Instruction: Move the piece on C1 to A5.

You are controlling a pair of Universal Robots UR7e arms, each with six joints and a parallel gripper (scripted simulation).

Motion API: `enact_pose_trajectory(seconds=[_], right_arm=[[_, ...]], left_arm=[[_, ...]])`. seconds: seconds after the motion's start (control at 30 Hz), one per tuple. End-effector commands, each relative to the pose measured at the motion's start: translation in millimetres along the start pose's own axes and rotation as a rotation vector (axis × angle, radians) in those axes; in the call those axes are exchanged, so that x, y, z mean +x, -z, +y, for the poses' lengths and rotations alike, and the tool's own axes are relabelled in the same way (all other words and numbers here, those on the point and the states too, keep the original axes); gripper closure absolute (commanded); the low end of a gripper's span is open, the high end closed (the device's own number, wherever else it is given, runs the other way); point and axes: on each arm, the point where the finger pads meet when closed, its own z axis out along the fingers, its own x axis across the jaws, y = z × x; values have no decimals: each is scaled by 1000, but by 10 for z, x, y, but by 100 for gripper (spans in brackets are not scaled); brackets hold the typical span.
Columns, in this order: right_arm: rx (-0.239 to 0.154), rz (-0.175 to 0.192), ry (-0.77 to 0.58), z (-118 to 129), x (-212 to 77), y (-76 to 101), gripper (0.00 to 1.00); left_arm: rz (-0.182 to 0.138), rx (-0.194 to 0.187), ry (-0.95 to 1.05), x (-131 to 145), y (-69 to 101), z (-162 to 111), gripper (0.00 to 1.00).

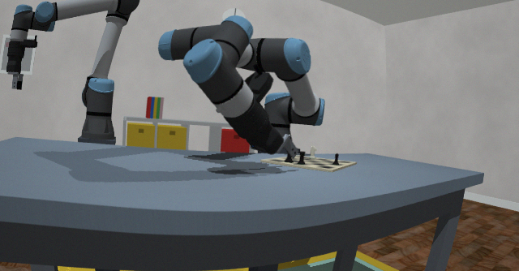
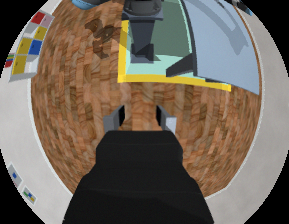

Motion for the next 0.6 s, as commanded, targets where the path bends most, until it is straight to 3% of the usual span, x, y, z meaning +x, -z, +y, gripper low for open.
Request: enact_pose_trajectory(seconds=[0.0,0.4,0.57], right_arm=[[-1,0,0,3,1,4,0],[-1,0,0,3,1,4,0],[-1,0,0,3,1,4,0]], left_arm=[[1,-2,1,0,9,-7,0],[1,-3,1,-3,21,-24,0],[2,-4,0,-33,159,-210,0]])
